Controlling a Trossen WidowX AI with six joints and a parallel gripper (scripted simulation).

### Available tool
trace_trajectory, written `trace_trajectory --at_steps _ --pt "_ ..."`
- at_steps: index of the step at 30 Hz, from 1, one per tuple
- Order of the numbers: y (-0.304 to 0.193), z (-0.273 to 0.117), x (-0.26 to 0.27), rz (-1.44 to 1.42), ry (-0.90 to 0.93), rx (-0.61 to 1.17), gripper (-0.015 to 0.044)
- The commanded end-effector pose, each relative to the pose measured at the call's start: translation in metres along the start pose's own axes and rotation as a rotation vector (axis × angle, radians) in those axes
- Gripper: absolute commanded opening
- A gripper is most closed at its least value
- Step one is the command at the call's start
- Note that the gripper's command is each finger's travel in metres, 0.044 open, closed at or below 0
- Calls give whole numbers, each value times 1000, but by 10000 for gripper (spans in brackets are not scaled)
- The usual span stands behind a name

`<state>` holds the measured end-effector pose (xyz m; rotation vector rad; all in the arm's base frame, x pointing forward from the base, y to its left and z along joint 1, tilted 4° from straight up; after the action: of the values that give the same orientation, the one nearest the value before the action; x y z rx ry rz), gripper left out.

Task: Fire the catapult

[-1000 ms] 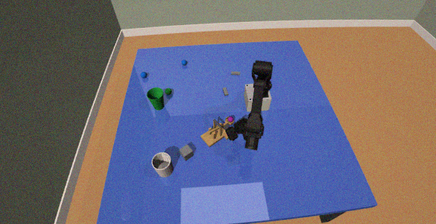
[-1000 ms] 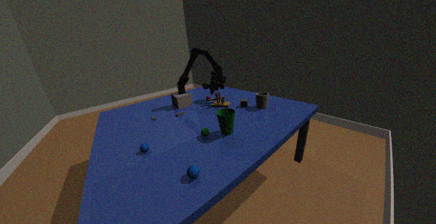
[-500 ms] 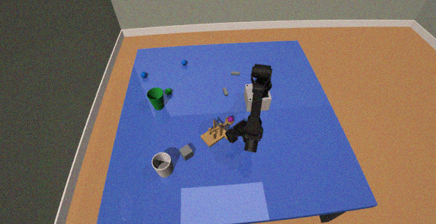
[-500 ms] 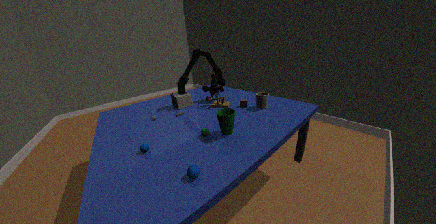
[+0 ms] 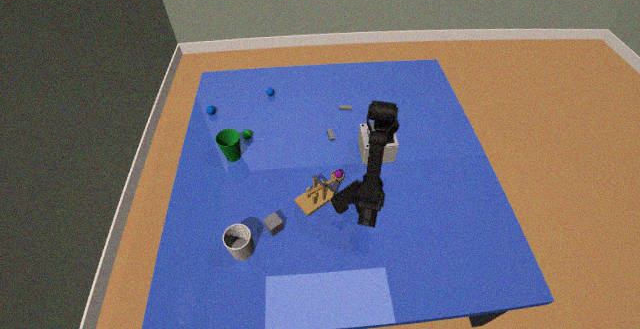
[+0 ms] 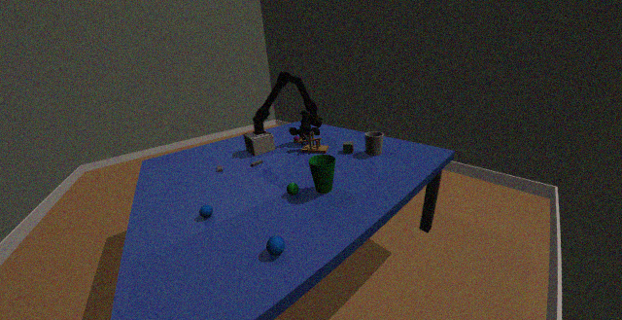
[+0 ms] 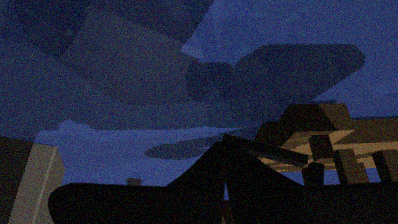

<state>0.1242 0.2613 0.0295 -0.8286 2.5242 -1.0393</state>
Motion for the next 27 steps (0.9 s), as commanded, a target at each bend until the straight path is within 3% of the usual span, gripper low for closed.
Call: trace_trajectory --at_steps 1,4,12,16,17,27 --pt "7 10 2 -9 6 6 0" --pt "4 -1 0 -8 5 5 0" --pt "-37 -117 3 -3 3 -3 0" --pt "-41 -124 5 -2 3 -3 0" --pt "-31 -106 1 -5 -5 -5 26" --pt "-46 -109 -36 207 26 -145 289"
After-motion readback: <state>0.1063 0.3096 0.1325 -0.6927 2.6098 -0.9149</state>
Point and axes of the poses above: the point midway between the two fingers, 35 mm back from their tips, its own z axis out along the fingers, its own x axis across the jaws, y = z × x, the point moved 10 cm from there along -z, back along the fingers, and after that the axes turned 4 degrees about -z, right-handed, at the moved point
